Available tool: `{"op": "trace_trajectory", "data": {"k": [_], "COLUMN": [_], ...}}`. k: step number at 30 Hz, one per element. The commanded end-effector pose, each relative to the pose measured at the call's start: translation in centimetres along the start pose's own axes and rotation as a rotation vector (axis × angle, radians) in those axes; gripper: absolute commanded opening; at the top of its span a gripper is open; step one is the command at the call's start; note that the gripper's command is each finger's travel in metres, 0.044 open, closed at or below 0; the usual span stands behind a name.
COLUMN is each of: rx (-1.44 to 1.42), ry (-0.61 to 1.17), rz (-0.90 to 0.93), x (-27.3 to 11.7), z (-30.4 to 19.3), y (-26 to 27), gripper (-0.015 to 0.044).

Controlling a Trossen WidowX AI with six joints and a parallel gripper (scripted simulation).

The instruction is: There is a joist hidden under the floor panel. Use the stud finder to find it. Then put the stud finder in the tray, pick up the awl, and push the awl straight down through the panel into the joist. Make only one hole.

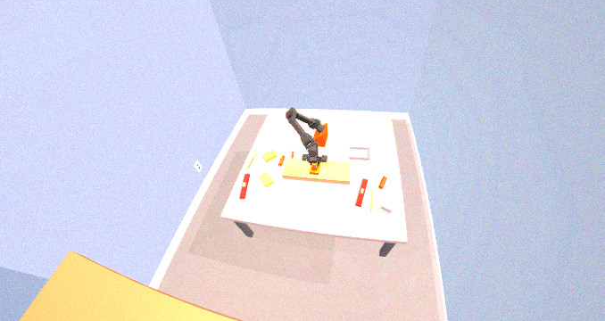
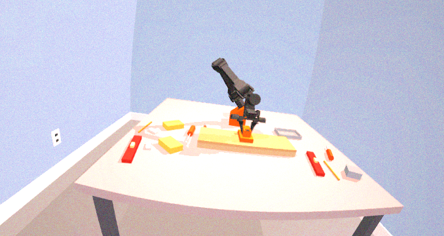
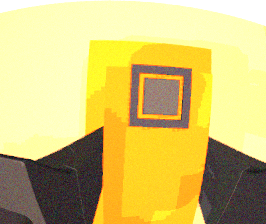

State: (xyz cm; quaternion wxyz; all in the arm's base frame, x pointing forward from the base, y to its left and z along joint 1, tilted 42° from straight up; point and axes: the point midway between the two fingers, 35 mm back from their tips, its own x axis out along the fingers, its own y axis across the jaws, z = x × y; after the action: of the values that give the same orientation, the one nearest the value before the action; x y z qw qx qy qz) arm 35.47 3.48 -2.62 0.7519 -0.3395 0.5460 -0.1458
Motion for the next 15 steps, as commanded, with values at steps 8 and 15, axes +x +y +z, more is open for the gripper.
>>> {"op": "trace_trajectory", "data": {"k": [8, 15], "rx": [-0.003, -0.003], "ry": [0.001, 0.002], "rz": [-0.002, -0.003], "x": [0.0, 0.0], "z": [-0.2, -0.2], "y": [-3.1, -4.9], "gripper": [0.0000, 0.0000]}}
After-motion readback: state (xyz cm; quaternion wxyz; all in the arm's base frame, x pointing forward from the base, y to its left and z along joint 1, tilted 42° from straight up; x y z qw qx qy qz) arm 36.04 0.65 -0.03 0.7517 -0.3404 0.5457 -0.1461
